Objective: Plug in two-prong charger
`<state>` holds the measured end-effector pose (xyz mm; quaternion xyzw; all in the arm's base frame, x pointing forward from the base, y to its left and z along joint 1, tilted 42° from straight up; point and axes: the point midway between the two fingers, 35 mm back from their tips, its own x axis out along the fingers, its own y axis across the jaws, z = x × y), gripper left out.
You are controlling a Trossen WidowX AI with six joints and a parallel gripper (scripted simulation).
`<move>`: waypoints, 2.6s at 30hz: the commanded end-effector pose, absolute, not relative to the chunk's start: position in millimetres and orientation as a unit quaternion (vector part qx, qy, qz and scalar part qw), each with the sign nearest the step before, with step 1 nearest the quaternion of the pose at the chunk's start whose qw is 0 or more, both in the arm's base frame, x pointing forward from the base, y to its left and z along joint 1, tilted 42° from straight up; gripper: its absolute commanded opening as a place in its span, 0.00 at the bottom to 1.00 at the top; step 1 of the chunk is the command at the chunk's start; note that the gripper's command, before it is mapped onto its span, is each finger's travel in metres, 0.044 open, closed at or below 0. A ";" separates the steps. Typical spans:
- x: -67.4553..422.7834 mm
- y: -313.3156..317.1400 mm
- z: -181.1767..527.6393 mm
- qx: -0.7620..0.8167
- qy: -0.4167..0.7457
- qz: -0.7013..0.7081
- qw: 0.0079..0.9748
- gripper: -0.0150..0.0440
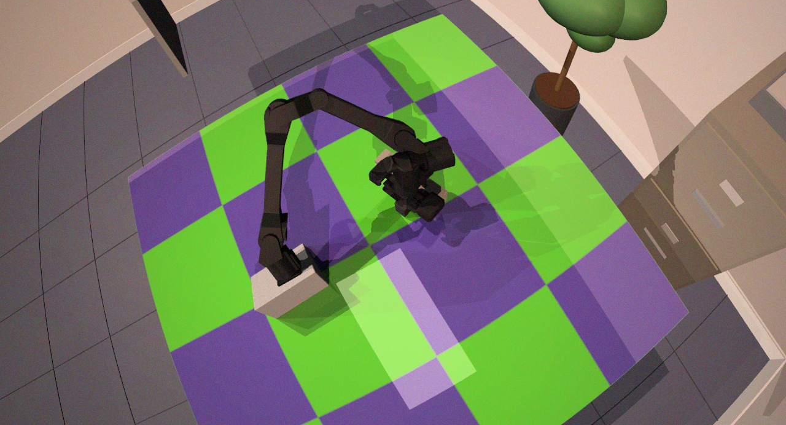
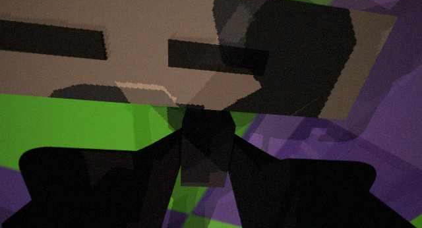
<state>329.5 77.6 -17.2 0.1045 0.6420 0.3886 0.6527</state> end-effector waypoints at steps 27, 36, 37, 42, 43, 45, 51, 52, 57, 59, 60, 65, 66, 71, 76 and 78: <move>336.3 79.4 -14.8 0.107 0.641 0.388 0.654 0.25; 336.7 79.1 -14.1 0.107 0.641 0.388 0.654 0.25; 336.7 79.1 -14.1 0.107 0.641 0.388 0.654 0.25; 336.8 79.2 -14.1 0.107 0.641 0.388 0.654 0.25; 336.8 79.3 -14.1 0.107 0.641 0.388 0.654 0.25; 336.8 79.4 -14.2 0.107 0.641 0.388 0.654 0.25; 336.7 79.7 -14.6 0.107 0.641 0.388 0.654 0.25; 336.8 79.7 -14.6 0.107 0.641 0.388 0.654 0.25; 337.9 80.1 -14.4 0.107 0.641 0.388 0.654 0.25; 338.6 80.3 -14.2 0.107 0.641 0.388 0.654 0.25; 339.0 80.4 -14.1 0.107 0.641 0.388 0.654 0.25; 340.9 81.0 -13.7 0.107 0.641 0.388 0.654 0.25; 341.3 81.1 -13.6 0.107 0.641 0.388 0.654 0.25; 343.2 81.7 -13.1 0.107 0.641 0.388 0.654 0.25; 345.0 82.3 -12.7 0.107 0.641 0.388 0.654 0.25; 345.8 82.6 -12.5 0.107 0.640 0.388 0.654 0.25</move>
